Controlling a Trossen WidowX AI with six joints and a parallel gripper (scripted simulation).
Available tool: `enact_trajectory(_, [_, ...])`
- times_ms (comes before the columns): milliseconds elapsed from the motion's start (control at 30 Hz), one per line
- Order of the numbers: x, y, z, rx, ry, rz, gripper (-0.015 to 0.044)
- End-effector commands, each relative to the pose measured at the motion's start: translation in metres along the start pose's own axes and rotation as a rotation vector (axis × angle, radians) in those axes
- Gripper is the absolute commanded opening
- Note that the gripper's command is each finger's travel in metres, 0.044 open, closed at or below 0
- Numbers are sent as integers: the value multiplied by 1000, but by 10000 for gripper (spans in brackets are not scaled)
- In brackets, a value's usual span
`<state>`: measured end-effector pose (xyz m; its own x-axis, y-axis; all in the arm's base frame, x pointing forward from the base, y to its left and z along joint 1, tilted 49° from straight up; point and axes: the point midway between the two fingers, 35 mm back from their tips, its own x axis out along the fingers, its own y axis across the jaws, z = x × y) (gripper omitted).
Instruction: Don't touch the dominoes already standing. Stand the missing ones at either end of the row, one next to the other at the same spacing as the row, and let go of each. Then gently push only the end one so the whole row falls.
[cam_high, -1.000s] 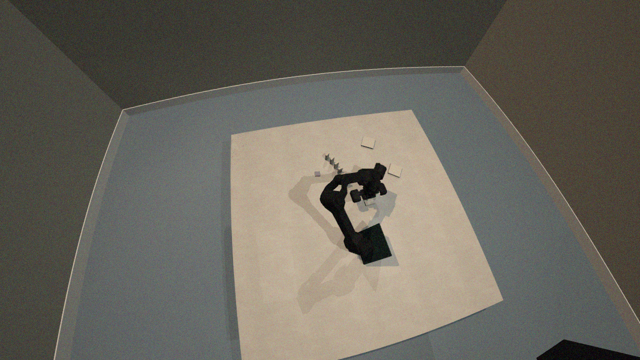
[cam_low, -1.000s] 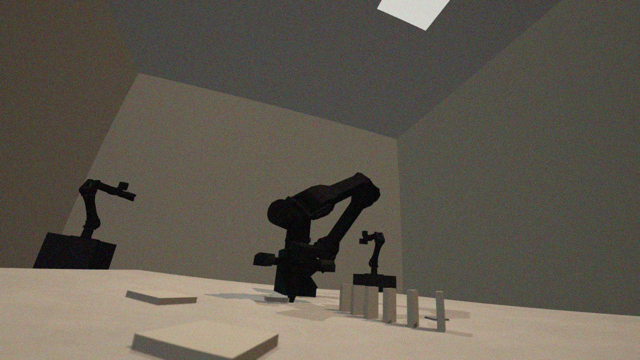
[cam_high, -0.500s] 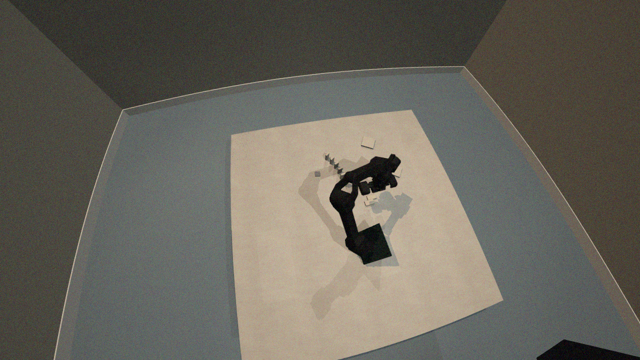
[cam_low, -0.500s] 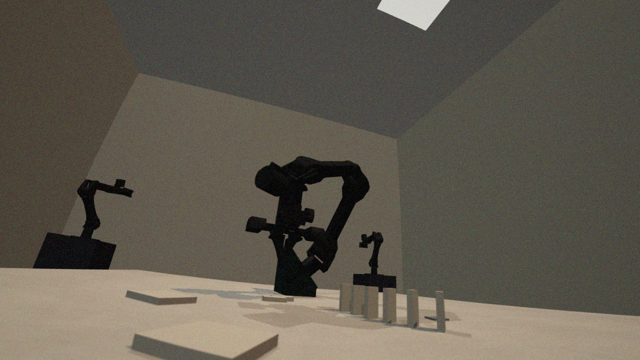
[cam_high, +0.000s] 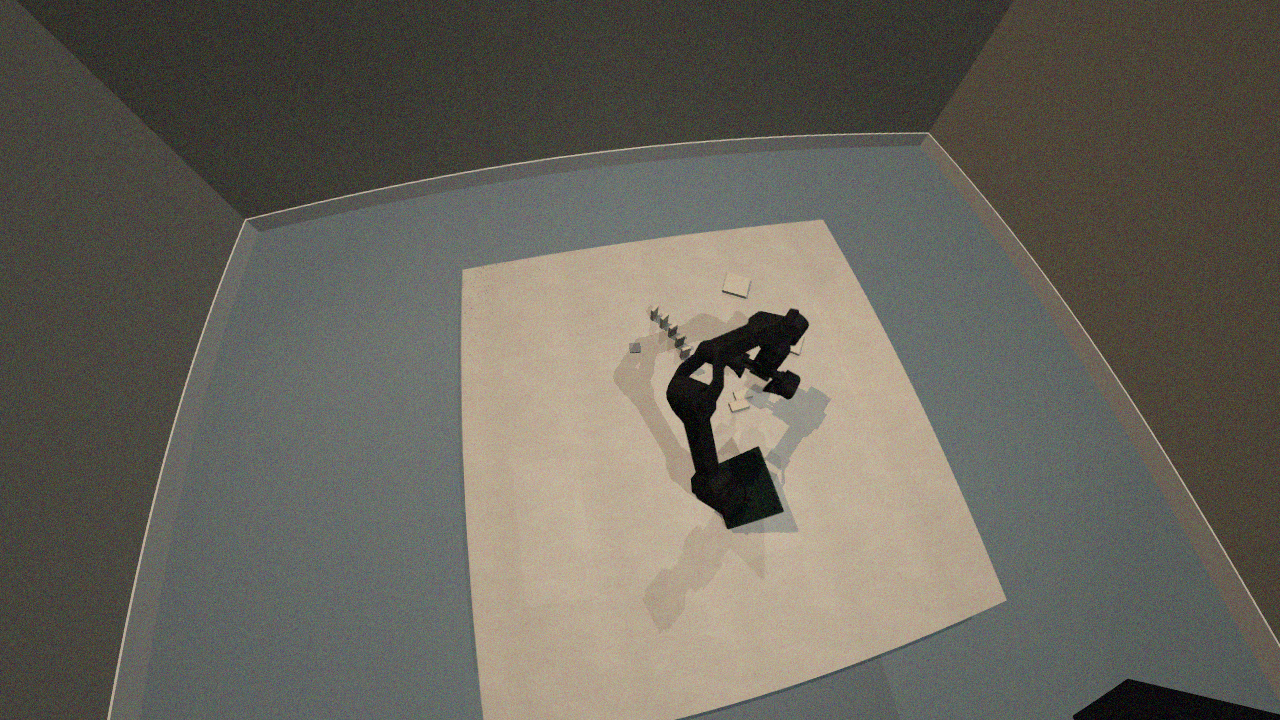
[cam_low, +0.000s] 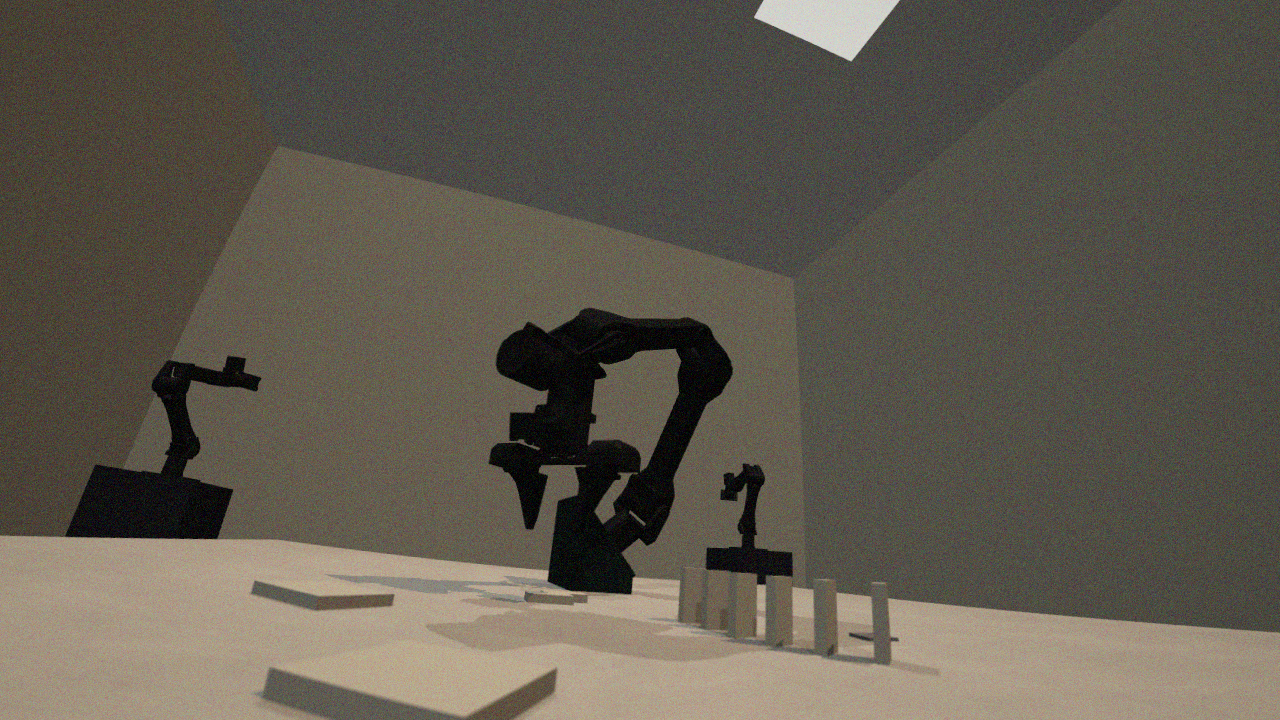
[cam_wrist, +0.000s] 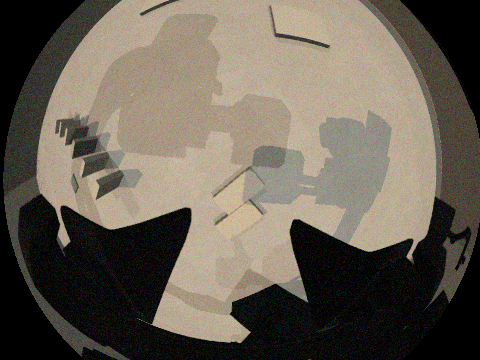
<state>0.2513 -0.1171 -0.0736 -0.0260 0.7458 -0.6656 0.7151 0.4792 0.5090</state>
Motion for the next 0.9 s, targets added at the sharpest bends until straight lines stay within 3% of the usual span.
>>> enact_trajectory(0, [-4,-9,7,598,-9,-1,420])
enact_trajectory(100, [-4,-11,9,740,-9,0,440])
enact_trajectory(500, [-2,-11,9,740,-9,0,440])
enact_trajectory(733, [56,-12,8,740,-8,1,440])
enact_trajectory(867, [62,-11,9,740,-7,1,440])
